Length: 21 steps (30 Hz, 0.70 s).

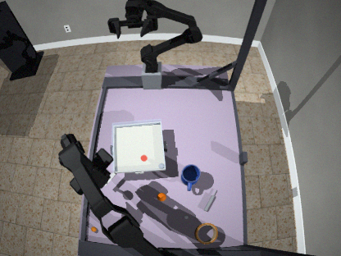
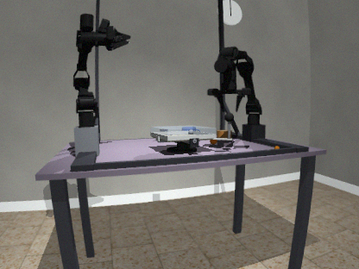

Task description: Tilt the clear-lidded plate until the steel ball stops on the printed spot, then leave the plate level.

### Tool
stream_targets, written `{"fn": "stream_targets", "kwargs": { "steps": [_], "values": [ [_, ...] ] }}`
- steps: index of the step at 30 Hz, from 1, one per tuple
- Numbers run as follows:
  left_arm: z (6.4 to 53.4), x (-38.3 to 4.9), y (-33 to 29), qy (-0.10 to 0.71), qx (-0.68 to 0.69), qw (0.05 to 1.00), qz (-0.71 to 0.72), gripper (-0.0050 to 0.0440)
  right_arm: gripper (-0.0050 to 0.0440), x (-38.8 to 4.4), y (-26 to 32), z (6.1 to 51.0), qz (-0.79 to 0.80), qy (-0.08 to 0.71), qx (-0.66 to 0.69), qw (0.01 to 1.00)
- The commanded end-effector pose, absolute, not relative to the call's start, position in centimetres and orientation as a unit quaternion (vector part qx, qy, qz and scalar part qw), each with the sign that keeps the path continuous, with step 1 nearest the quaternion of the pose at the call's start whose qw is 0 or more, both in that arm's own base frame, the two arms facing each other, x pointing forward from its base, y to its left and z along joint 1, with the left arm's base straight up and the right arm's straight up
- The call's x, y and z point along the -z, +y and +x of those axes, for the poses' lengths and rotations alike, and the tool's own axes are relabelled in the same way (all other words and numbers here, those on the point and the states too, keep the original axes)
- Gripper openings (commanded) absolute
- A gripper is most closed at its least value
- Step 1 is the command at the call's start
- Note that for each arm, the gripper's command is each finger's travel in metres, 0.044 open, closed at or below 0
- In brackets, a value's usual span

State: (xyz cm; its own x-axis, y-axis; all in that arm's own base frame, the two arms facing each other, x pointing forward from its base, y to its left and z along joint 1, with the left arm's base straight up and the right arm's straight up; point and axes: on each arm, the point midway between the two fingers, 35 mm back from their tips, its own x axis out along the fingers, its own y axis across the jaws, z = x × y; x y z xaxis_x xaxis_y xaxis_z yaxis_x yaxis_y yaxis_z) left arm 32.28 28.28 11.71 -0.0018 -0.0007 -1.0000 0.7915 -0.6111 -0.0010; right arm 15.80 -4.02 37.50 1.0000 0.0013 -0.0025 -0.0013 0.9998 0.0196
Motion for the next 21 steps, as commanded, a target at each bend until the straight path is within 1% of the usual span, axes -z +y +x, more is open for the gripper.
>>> {"fn": "stream_targets", "kwargs": {
  "steps": [1, 21],
  "values": [
    [32.75, -13.25, 28.45, 0.313, 0.620, 0.306, 0.651, 0.0270, 0.0400, -38.09, -3.93, 15.78, 0.000, 0.000, -0.002, 1.000],
    [32.62, -12.45, 28.31, 0.311, 0.626, 0.308, 0.645, 0.0270, 0.0400, -38.09, -3.93, 15.78, 0.000, 0.000, -0.002, 1.000]
  ]
}}
